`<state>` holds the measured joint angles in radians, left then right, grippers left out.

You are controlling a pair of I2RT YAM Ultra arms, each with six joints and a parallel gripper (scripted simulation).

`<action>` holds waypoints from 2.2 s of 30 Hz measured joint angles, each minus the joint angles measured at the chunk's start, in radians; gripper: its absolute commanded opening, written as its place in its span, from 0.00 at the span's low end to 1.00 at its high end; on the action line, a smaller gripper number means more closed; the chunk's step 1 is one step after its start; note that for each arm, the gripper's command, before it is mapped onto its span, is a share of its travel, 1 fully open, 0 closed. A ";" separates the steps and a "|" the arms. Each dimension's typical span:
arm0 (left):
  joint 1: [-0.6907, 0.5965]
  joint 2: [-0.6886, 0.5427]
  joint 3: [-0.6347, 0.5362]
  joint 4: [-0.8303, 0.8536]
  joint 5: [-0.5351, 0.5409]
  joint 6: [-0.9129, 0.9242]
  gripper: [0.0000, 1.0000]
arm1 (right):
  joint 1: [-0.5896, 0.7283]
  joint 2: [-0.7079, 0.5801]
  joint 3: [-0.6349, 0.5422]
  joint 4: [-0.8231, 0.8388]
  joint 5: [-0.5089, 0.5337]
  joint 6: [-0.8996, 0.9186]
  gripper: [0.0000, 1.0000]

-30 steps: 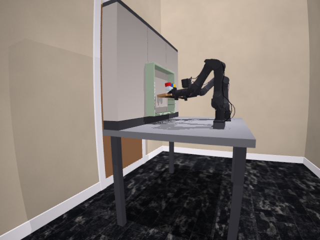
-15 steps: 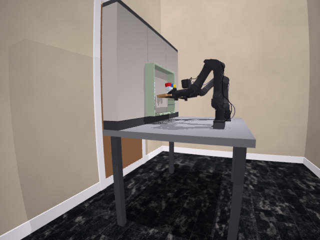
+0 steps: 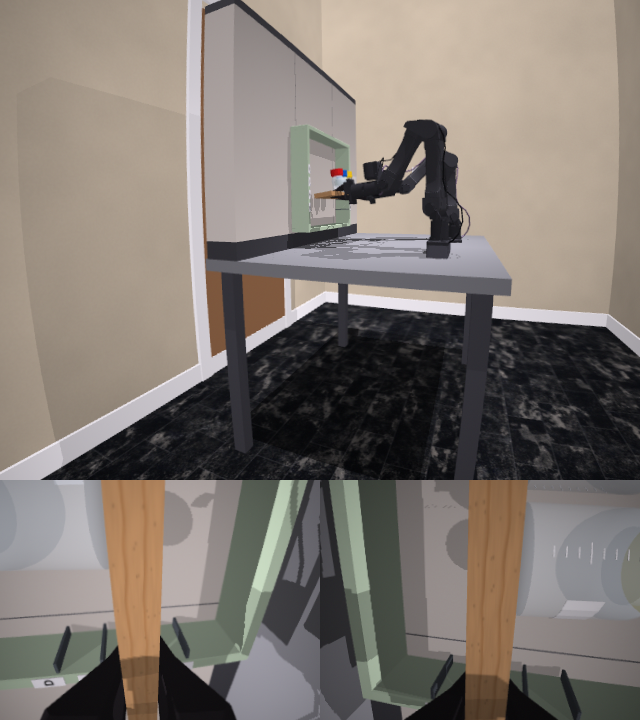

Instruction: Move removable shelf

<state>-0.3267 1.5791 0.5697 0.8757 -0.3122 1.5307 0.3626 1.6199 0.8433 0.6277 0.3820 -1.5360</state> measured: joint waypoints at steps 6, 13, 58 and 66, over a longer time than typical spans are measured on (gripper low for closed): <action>0.000 0.021 -0.010 0.029 0.000 0.000 0.00 | 0.000 0.014 -0.014 0.028 0.000 0.000 0.00; 0.000 0.047 -0.022 0.063 0.000 0.000 0.00 | 0.000 0.032 -0.031 0.061 0.000 0.000 0.00; 0.002 0.184 -0.055 0.220 -0.003 0.002 0.00 | 0.000 0.135 -0.081 0.211 -0.002 0.003 0.00; 0.006 0.205 -0.055 0.220 0.002 0.002 0.00 | -0.003 0.158 -0.081 0.212 -0.013 0.013 0.00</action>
<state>-0.3210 1.7844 0.5148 1.0954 -0.3103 1.5322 0.3592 1.7782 0.7620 0.8394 0.3695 -1.5234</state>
